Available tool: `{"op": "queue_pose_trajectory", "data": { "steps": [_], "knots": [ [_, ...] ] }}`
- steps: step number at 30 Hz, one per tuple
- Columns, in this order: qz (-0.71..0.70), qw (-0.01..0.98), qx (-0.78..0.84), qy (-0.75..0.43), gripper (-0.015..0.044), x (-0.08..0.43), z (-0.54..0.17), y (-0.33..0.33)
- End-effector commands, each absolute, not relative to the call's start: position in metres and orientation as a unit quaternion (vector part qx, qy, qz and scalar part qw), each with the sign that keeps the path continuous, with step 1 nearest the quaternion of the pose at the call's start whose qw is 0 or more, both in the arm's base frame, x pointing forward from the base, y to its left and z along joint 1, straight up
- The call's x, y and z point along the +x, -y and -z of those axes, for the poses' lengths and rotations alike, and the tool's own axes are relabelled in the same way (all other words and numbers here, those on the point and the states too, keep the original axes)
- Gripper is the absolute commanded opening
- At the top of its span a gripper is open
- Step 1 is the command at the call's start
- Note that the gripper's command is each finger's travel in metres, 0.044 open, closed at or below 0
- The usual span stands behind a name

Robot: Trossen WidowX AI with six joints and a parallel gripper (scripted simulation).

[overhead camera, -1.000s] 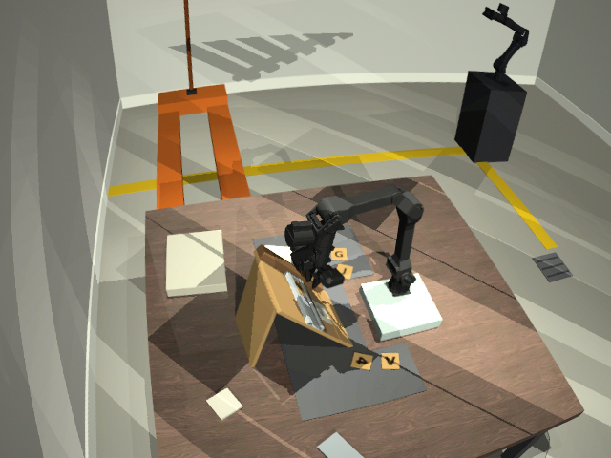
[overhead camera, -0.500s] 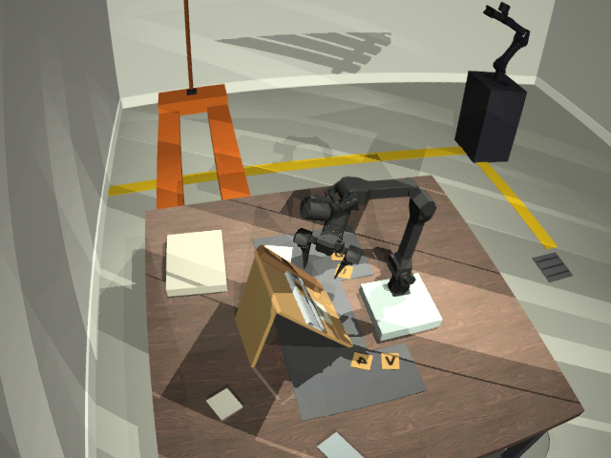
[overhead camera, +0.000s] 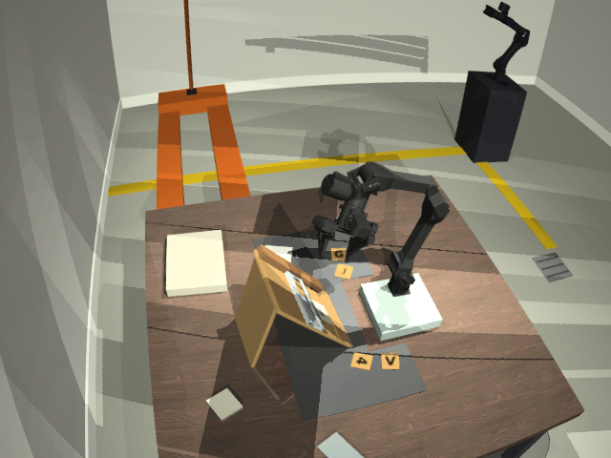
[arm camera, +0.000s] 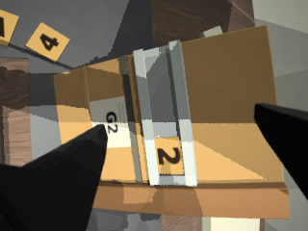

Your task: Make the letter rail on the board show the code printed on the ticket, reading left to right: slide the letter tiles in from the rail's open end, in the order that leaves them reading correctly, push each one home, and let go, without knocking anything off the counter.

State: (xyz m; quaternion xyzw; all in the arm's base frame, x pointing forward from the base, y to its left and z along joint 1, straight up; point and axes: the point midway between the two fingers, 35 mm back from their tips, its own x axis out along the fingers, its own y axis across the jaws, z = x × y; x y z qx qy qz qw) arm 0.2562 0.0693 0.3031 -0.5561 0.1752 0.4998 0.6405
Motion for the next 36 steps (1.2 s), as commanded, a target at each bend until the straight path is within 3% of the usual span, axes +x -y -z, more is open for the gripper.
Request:
{"op": "queue_pose_trajectory", "data": {
  "steps": [1, 15, 16, 19, 23, 36],
  "knots": [
    [-0.505, 0.609, -0.601, -0.115, 0.044, 0.244, -0.314, -0.071],
    [-0.505, 0.609, -0.601, -0.115, 0.044, 0.244, -0.314, -0.071],
    [-0.503, 0.615, -0.595, -0.123, 0.0414, 0.245, -0.313, -0.069],
    [-0.457, 0.69, -0.512, -0.23, 0.034, 0.263, -0.291, -0.041],
    [-0.346, 0.782, -0.349, -0.383, 0.034, 0.282, -0.255, 0.01],
    [-0.068, 0.826, -0.03, -0.56, 0.034, 0.277, -0.186, 0.106]
  ]
}}
